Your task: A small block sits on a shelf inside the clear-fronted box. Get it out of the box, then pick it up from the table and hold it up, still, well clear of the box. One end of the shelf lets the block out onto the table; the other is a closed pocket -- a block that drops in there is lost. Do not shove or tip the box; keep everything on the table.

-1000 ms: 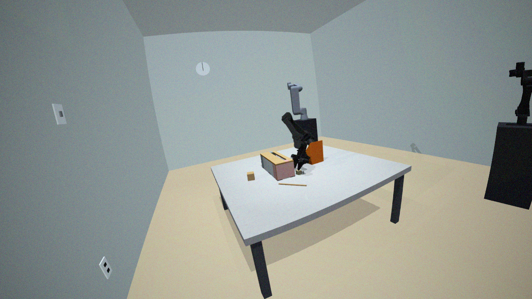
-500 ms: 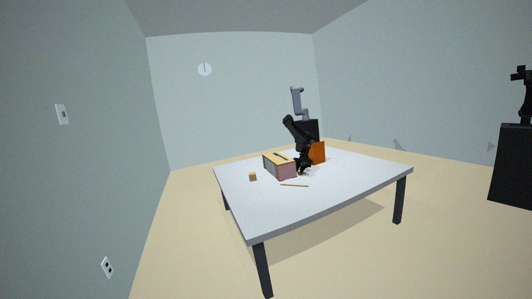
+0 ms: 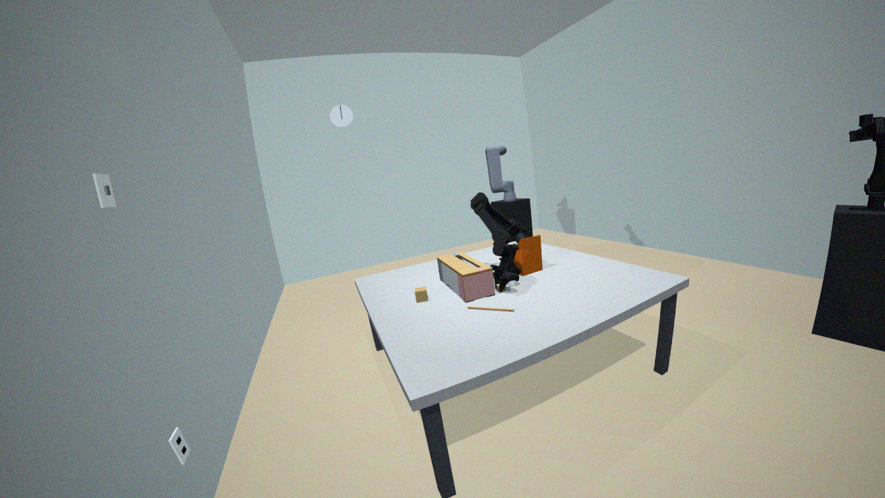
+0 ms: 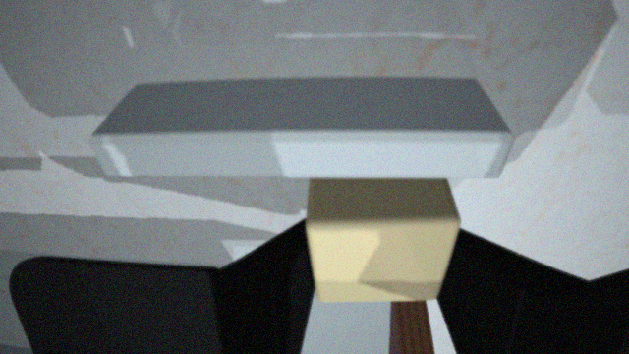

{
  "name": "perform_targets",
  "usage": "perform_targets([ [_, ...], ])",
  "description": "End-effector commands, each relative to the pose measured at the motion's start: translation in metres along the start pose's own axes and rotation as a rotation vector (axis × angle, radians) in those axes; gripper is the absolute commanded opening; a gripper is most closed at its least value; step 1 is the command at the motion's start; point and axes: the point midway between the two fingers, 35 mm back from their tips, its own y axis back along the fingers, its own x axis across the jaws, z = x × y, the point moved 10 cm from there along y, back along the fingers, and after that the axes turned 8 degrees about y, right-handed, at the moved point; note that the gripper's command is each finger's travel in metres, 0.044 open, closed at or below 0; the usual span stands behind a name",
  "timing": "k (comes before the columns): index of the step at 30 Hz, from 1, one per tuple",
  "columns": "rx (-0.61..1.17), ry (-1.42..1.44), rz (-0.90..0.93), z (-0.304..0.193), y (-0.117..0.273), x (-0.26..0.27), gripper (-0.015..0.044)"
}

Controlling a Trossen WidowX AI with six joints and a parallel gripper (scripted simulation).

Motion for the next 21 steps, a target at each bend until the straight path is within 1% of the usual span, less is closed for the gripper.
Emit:
perform_targets([
  [1, 0.001, 0.003, 0.002, 0.000, 0.000, 0.000, 0.0081],
  [4, 0.020, -0.012, -0.029, -0.003, 0.007, -0.003, 0.0002],
  [11, 0.010, -0.008, -0.022, -0.013, 0.026, -0.002, 0.0000],
  [18, 0.001, -0.002, -0.005, -0.024, 0.054, 0.002, 0.0000],
  [21, 0.000, 0.002, -0.005, -0.026, 0.058, 0.003, 0.0000],
])
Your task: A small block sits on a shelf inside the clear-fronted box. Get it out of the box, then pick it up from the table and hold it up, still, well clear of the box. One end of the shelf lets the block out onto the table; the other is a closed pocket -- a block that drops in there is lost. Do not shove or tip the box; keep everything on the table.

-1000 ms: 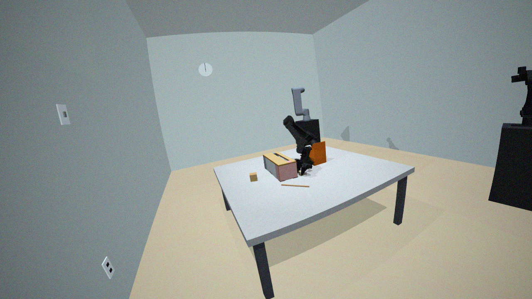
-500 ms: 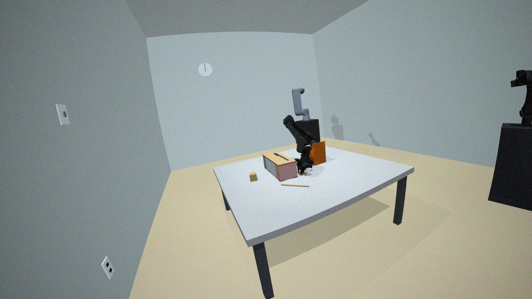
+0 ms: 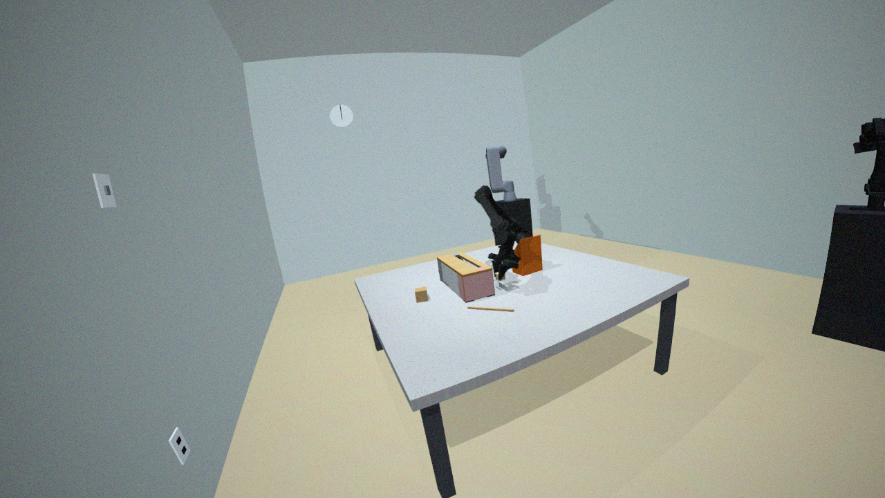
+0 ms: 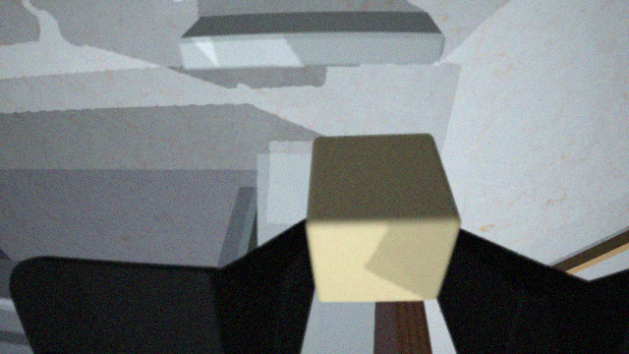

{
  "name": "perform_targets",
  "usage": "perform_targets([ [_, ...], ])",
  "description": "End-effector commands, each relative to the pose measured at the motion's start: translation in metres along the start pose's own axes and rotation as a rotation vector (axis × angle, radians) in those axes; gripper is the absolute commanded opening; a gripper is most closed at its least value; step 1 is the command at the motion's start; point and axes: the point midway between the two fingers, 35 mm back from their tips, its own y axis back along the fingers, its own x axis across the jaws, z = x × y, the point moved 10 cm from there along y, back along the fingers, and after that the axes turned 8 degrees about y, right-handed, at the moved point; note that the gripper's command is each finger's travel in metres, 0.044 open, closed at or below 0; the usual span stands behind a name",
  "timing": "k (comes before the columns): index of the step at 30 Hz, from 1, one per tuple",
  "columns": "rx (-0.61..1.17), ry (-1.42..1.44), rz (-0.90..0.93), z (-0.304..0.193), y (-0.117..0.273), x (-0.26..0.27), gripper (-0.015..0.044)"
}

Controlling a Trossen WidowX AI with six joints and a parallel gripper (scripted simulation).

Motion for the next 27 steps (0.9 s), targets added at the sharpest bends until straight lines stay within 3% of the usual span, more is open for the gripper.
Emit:
perform_targets([
  [1, 0.000, 0.006, -0.004, -0.003, 0.007, 0.001, 0.0000],
  [27, 0.109, 0.514, -0.243, -0.003, 0.103, 0.044, 0.0000],
])
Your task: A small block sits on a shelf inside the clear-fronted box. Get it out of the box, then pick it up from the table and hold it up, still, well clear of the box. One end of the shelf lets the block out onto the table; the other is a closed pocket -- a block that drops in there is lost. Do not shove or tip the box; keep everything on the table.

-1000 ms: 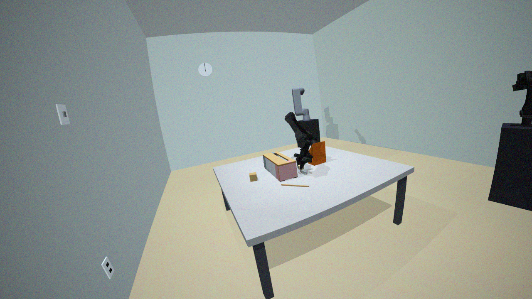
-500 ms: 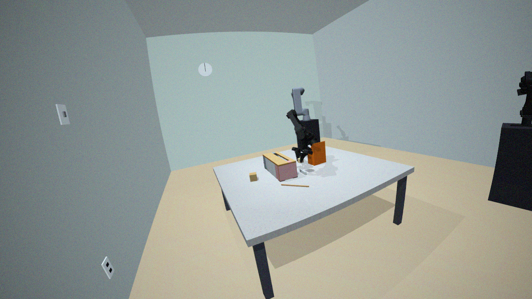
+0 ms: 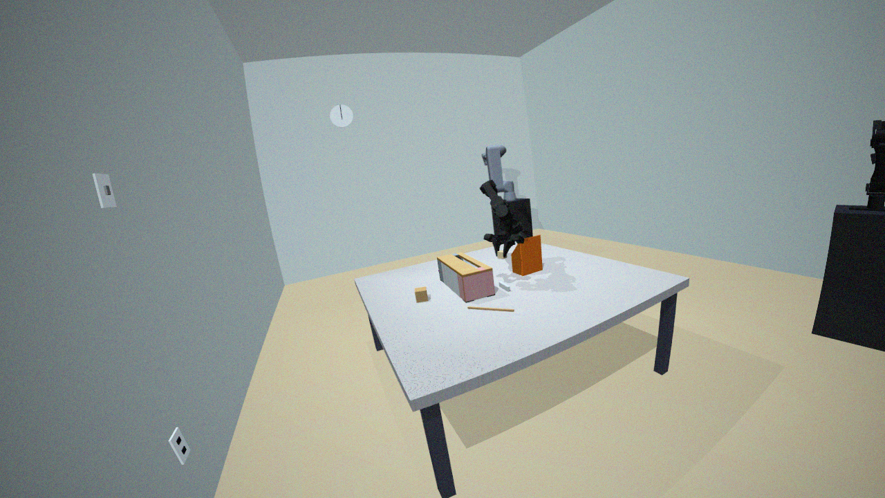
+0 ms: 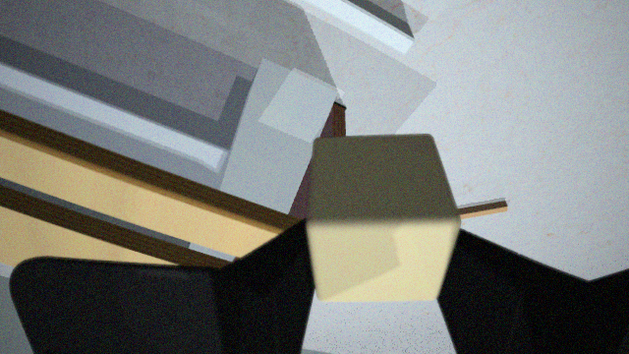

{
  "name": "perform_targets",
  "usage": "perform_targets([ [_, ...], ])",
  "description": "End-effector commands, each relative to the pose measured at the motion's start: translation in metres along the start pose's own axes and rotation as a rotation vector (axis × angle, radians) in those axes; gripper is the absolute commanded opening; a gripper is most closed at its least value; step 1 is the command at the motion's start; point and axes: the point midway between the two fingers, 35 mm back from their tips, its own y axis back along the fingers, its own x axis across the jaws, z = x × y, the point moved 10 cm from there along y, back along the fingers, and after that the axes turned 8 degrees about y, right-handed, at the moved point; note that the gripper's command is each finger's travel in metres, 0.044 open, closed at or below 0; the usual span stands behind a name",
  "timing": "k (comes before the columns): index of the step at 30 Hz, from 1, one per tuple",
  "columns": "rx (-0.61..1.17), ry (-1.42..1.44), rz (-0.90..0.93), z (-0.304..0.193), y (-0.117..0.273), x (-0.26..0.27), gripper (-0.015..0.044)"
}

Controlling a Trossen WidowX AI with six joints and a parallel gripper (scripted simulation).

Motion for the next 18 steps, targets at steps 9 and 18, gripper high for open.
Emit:
perform_targets([
  [9, 0.019, 0.083, -0.034, 0.0053, 0.0141, 0.0021, 0.0000],
  [18, 0.019, 0.083, -0.034, 0.0053, 0.0141, 0.0021, 0.0000],
])
